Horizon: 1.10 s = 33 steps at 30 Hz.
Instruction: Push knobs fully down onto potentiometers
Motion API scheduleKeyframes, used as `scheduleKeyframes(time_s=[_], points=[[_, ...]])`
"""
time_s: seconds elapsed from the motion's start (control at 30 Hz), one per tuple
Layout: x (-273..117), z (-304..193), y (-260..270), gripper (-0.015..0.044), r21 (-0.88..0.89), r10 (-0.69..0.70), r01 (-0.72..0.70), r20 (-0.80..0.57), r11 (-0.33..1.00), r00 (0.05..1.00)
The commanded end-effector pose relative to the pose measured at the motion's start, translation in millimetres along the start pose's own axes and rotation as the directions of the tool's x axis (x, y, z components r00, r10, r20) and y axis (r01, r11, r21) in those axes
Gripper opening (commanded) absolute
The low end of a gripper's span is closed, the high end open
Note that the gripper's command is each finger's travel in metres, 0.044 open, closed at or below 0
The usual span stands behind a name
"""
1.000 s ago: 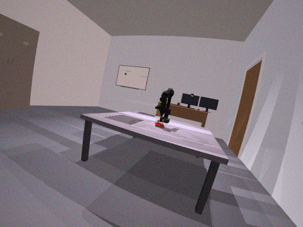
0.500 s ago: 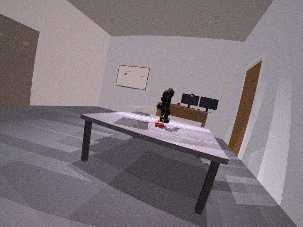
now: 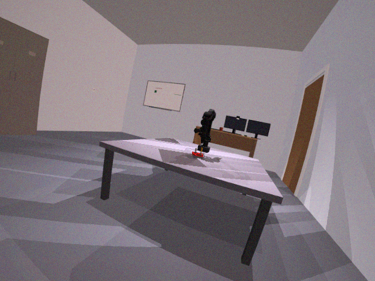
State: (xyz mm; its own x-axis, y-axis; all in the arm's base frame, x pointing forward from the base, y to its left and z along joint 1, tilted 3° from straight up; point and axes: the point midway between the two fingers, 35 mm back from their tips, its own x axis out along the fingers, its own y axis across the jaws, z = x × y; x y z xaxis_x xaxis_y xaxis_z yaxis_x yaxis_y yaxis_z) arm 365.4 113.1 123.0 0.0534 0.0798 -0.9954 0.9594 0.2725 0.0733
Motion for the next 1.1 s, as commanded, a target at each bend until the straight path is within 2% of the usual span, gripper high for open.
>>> scheduleKeyframes(time_s=[0.0,0.47,1.07], points=[[-2.8,-2.6,2.1,0.0,0.153,0.0,-0.001,0.006,0.988,1.0],[-8.1,-11.7,6.3,0.0,0.579,-0.007,-0.001,0.011,0.816,1.0],[14.3,-11.6,6.3,0.0,0.583,-0.007,-0.001,0.011,0.812,1.0]])
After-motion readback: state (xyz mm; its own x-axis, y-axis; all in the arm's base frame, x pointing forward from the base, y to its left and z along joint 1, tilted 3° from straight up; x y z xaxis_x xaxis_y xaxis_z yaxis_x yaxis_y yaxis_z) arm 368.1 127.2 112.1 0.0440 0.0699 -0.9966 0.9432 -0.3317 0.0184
